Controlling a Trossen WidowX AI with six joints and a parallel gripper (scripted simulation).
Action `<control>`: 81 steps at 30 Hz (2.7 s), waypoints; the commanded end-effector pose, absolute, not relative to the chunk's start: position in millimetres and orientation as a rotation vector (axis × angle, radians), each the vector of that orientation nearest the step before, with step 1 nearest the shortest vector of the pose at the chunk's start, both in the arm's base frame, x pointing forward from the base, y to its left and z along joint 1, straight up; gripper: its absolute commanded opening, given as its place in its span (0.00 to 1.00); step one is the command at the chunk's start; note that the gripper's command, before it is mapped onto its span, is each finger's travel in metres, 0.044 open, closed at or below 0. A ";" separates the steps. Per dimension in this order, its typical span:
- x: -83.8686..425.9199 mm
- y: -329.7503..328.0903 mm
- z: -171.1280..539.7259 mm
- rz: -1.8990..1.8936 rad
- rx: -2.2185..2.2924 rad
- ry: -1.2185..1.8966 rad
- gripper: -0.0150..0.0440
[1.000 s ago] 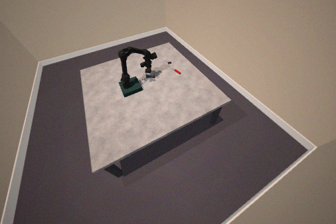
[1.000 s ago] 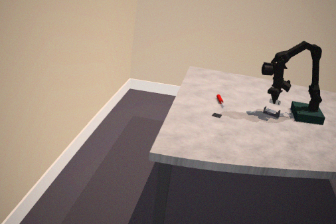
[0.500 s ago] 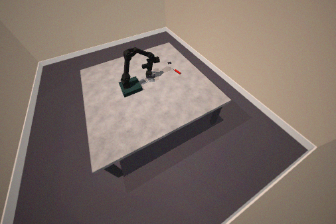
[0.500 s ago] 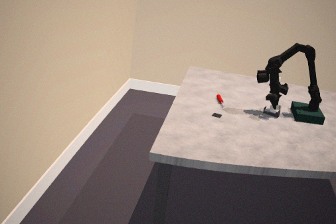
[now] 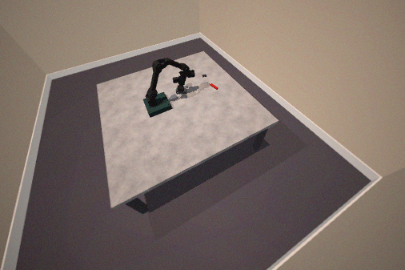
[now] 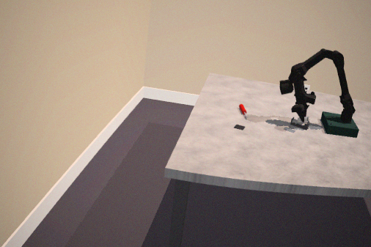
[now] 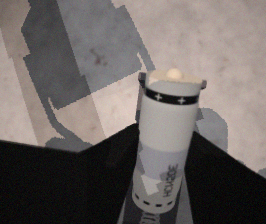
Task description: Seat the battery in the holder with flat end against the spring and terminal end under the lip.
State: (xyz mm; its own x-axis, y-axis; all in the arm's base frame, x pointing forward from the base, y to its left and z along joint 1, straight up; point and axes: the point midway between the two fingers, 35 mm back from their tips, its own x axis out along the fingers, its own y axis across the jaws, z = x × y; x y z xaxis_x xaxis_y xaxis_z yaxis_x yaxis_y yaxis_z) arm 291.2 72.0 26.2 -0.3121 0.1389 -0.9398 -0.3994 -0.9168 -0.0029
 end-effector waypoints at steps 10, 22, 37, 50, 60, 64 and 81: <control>295.8 71.0 20.7 2.350 -1.486 0.300 0.40; 298.8 69.6 16.8 2.385 -1.420 0.287 0.40; 308.7 65.6 15.2 2.391 -1.422 0.293 0.40; 315.9 62.6 15.3 2.396 -1.421 0.297 0.40; 319.4 61.4 15.4 2.402 -1.423 0.302 0.40; 319.6 61.3 15.4 2.402 -1.423 0.303 0.40; 316.7 63.4 12.2 2.357 -1.533 0.334 0.40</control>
